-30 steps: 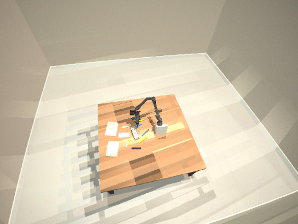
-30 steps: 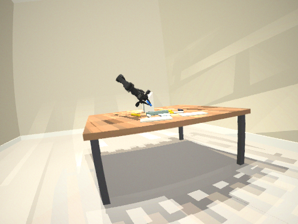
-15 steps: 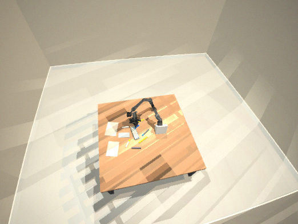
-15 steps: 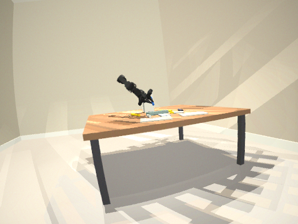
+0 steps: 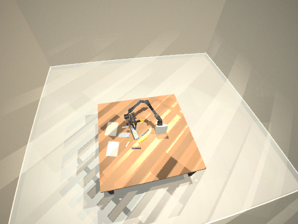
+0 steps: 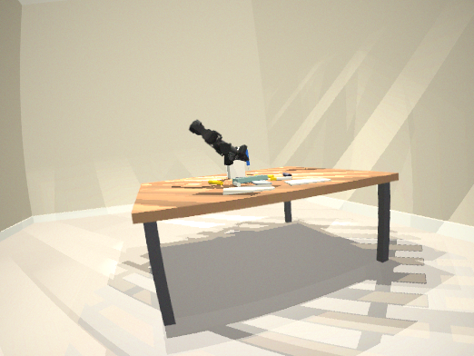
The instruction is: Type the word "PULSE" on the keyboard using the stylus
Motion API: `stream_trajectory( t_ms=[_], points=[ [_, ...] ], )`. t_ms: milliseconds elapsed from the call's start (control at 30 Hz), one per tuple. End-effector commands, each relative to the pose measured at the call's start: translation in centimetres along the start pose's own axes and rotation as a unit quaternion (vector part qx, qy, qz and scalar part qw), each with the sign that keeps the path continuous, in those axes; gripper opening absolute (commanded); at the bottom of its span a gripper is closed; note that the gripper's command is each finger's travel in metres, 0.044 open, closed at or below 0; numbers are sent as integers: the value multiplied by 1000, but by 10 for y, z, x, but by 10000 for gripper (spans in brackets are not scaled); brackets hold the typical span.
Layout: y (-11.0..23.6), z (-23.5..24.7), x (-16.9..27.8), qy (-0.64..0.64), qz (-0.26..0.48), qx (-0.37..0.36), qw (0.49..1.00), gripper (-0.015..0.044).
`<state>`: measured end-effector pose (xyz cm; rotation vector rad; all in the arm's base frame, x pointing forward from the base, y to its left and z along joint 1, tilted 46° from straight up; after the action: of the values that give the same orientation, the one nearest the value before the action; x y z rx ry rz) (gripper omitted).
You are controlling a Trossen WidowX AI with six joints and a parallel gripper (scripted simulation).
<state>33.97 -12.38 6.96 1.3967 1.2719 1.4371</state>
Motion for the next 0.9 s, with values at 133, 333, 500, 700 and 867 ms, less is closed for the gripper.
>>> stream_trajectory(
  t_ms=[133, 333, 500, 700, 867],
  points=[
    [-5, 12, 1, -89, 25, 15, 996, 0],
    [-7, 11, -2, -89, 25, 15, 996, 0],
    [-21, 4, -23, -90, 25, 15, 996, 0],
    [-24, 2, -27, -90, 25, 15, 996, 0],
    [-24, 2, -27, -90, 25, 15, 996, 26]
  ],
)
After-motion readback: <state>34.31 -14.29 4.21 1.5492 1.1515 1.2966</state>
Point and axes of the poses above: the point midway between the two fingers, 35 mm back from their tips, its own y axis back along the fingers, its own z axis across the jaws, x = y × z, the point moved 6 cm from there along y, back along the fingers, and after that the axes turned 5 degrees about y, right-handed, at the moved point
